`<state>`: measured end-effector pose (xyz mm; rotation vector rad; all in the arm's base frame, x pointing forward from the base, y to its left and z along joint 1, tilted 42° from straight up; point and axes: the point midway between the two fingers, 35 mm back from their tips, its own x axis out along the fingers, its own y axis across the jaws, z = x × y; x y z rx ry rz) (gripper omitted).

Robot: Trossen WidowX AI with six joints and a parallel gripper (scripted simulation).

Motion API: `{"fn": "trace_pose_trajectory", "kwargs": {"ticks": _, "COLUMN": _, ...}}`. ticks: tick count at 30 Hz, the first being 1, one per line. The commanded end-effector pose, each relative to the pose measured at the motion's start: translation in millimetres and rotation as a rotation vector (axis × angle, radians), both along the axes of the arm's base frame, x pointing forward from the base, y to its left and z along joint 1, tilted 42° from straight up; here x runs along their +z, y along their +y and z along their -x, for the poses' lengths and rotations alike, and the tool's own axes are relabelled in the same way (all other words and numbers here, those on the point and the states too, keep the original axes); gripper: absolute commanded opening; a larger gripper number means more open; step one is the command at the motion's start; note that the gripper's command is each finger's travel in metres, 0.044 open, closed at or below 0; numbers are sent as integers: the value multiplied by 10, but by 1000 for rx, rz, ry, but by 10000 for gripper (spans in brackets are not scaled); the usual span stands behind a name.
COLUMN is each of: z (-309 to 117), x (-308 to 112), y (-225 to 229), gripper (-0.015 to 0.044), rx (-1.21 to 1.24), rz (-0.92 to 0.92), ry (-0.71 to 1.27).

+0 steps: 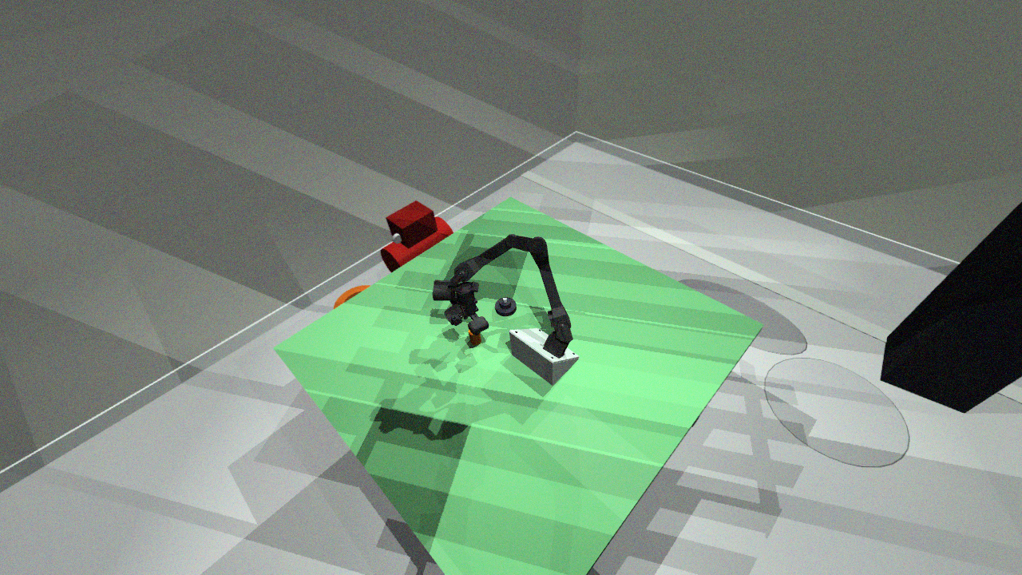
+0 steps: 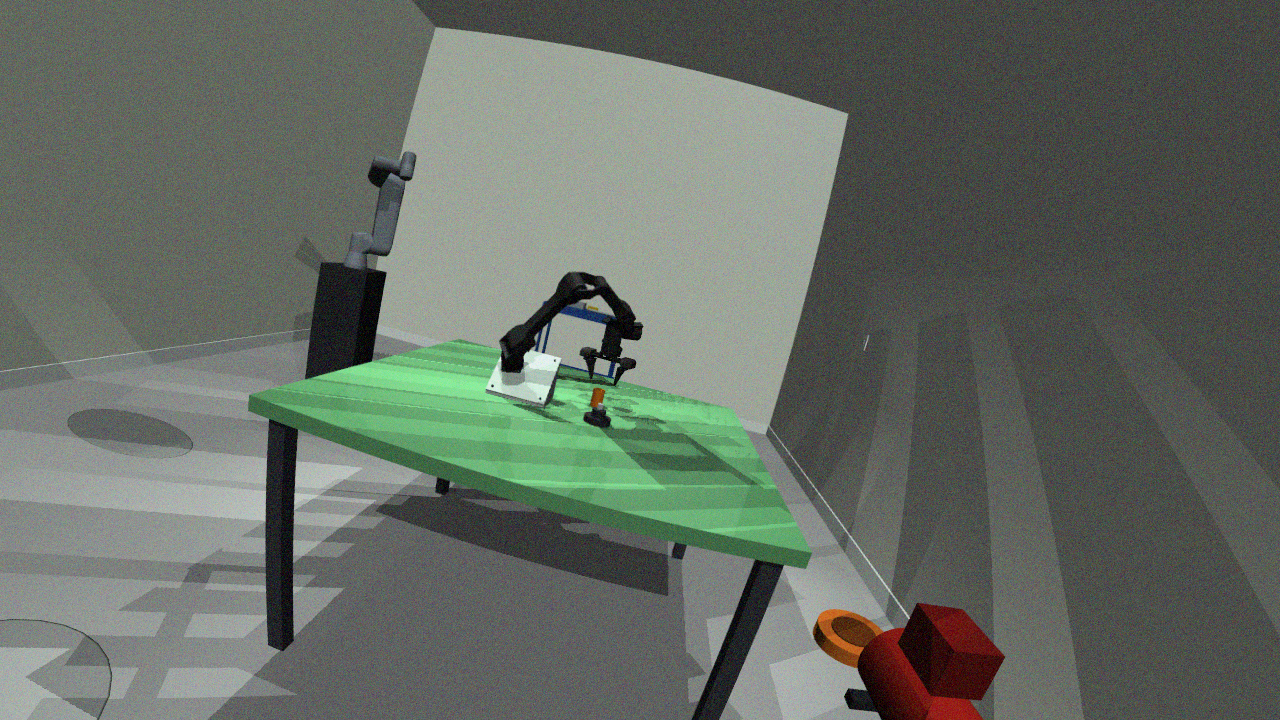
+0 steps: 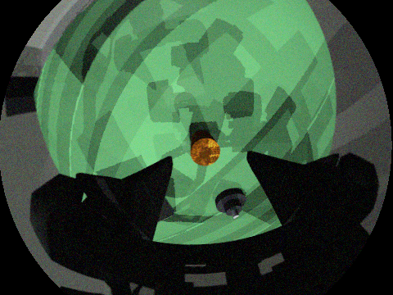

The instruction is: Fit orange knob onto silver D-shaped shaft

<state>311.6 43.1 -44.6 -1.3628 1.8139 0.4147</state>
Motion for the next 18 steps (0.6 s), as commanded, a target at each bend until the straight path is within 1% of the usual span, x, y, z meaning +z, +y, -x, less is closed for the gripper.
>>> {"fn": "trace_pose_trajectory", "kwargs": {"ticks": 1, "z": 20, "x": 73, "y": 17, "gripper": 440, "rx": -19, "rz": 3, "ry": 10}}
{"fn": "trace_pose_trajectory", "kwargs": {"ticks": 18, "z": 40, "x": -107, "y": -142, "gripper": 440, "rx": -18, "rz": 4, "ry": 9}}
